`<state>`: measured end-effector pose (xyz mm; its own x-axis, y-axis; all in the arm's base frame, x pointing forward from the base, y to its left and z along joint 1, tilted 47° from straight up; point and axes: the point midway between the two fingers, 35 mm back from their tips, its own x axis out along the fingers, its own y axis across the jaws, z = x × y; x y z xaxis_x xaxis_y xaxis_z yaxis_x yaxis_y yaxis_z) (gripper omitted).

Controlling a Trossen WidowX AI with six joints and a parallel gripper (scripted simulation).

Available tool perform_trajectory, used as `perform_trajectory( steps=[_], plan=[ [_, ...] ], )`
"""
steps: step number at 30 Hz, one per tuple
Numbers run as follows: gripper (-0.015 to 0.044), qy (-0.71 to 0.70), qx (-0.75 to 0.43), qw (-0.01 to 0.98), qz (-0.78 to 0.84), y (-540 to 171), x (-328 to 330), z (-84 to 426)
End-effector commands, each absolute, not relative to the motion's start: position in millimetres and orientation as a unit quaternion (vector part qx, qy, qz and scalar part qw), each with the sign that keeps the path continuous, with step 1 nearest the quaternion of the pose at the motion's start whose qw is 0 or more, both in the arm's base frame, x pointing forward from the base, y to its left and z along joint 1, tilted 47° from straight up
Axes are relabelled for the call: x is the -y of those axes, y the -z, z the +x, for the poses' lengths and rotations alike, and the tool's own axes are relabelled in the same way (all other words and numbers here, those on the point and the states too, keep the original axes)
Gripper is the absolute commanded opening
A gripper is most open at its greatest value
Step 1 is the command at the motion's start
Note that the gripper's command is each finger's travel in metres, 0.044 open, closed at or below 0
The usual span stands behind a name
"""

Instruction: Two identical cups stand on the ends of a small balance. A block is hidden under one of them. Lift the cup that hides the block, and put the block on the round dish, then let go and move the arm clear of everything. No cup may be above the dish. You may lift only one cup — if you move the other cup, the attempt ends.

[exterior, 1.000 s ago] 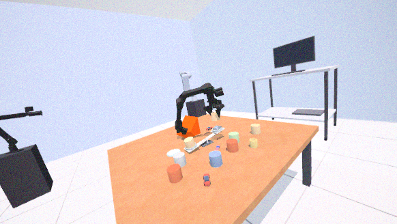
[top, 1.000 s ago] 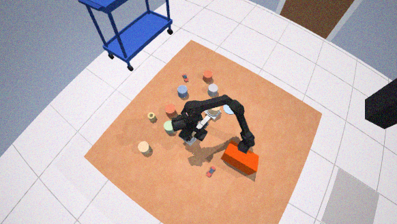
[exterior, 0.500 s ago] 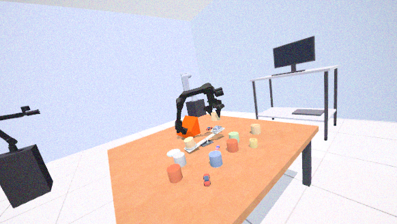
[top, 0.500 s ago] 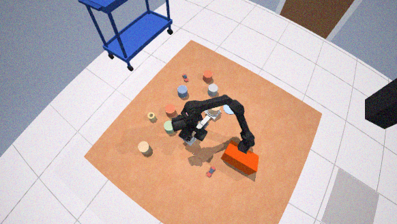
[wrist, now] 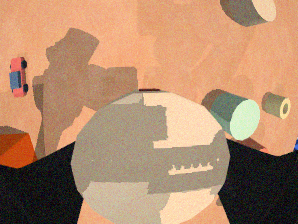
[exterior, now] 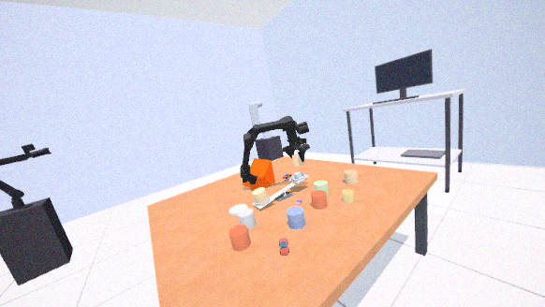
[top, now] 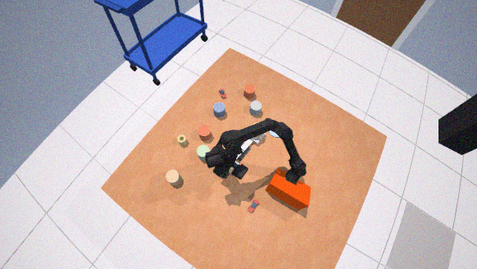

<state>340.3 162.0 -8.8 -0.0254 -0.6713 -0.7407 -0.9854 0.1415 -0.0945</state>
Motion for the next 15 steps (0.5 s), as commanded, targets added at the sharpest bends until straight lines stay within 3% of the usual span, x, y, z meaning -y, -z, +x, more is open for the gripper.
perform_trajectory(
  steps=[1,6,15],
  plan=[
    [0.0000,-0.227,-0.697,0.320,-0.600,67,-173,303],
    [0.0000,-0.209,-0.714,0.322,-0.586,114,-175,265],
    [0.0000,-0.208,-0.715,0.322,-0.586,119,-172,263]
  ],
)
